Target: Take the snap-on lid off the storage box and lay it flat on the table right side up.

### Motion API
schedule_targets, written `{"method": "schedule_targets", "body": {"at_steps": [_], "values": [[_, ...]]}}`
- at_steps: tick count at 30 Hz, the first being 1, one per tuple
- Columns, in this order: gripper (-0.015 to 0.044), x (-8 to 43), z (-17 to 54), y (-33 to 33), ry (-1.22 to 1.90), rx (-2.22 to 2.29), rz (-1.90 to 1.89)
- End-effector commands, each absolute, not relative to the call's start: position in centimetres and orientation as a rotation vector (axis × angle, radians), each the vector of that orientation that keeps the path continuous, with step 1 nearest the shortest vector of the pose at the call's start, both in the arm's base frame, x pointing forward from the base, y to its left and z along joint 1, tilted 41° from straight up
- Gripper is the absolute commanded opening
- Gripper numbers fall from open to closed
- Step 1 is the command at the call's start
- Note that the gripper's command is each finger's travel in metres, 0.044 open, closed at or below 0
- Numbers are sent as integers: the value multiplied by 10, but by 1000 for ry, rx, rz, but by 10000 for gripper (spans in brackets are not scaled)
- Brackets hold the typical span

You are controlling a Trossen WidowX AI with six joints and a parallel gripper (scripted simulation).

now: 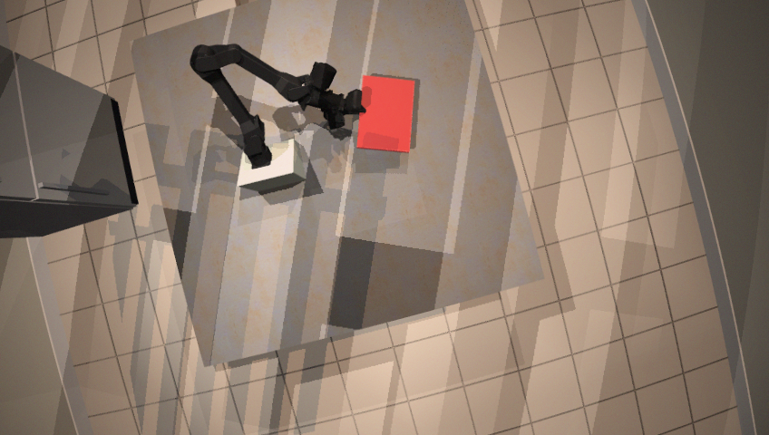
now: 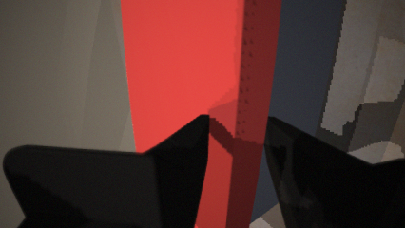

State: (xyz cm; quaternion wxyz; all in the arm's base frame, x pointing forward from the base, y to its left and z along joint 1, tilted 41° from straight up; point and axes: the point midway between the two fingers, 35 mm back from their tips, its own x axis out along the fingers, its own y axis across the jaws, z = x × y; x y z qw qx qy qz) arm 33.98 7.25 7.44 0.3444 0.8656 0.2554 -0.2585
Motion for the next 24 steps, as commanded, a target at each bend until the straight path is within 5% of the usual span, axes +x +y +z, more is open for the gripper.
{"method": "schedule_targets", "body": {"at_steps": [1,24], "values": [[0,340,75,73,663,2249,-670],[0,342,74,72,663,2249,-670]]}}
